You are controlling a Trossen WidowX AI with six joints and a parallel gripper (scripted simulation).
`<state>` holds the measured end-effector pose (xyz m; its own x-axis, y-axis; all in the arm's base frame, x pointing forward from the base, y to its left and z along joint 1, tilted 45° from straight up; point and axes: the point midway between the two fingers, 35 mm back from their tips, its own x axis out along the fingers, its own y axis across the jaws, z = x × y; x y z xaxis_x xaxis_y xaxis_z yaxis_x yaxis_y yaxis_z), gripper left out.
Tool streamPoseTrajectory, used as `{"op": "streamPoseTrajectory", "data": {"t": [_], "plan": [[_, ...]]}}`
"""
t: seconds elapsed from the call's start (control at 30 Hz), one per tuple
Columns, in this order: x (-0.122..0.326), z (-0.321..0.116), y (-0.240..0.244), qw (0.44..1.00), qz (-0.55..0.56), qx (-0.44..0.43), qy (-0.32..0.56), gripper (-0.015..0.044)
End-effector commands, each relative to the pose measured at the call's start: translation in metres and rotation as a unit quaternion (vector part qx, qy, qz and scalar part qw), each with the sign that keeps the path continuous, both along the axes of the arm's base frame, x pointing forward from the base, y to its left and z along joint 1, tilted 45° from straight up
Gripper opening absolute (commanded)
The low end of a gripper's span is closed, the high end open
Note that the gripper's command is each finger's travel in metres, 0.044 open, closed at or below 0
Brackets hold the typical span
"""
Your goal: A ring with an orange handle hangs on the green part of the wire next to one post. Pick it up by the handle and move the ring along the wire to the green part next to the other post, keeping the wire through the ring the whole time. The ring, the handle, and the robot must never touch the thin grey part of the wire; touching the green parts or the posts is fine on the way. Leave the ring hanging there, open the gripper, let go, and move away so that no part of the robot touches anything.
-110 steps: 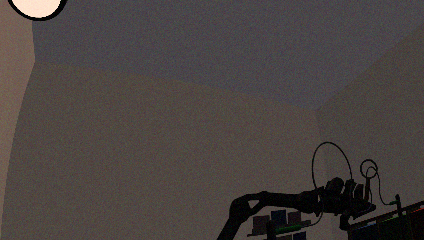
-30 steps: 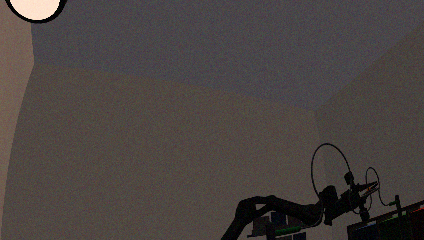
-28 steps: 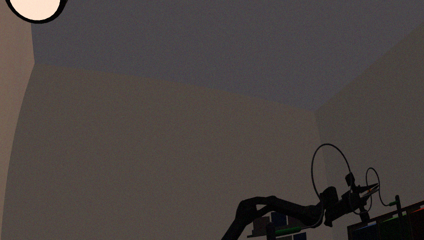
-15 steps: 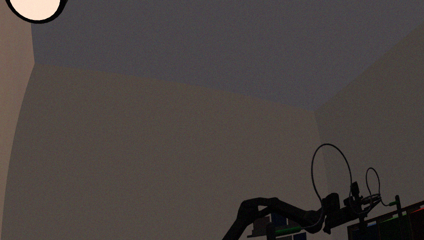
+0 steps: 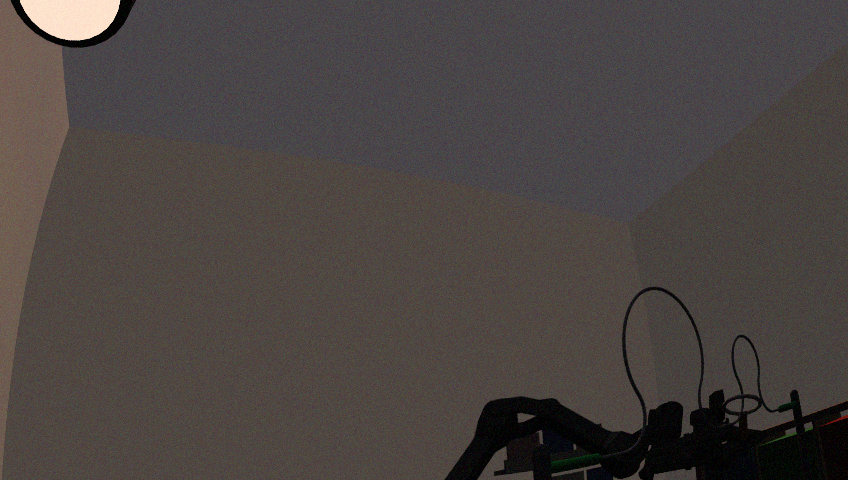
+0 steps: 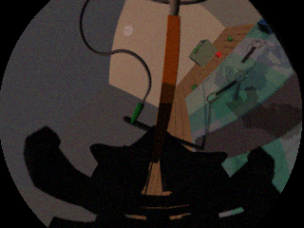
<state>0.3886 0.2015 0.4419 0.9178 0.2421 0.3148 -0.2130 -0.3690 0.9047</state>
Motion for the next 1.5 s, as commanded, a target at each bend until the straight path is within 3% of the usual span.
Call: {"op": "streamPoseTrajectory", "data": {"t": [0.0, 0.9, 1.47], "plan": [[0.001, -0.017, 0.006, 0.998, 0.0, -0.056, 0.01, -0.015], [0.003, -0.121, -0.003, 0.927, -0.01, -0.369, 0.07, -0.015], [0.0, -0.163, -0.03, 0.868, -0.014, -0.487, 0.093, -0.015]]}}
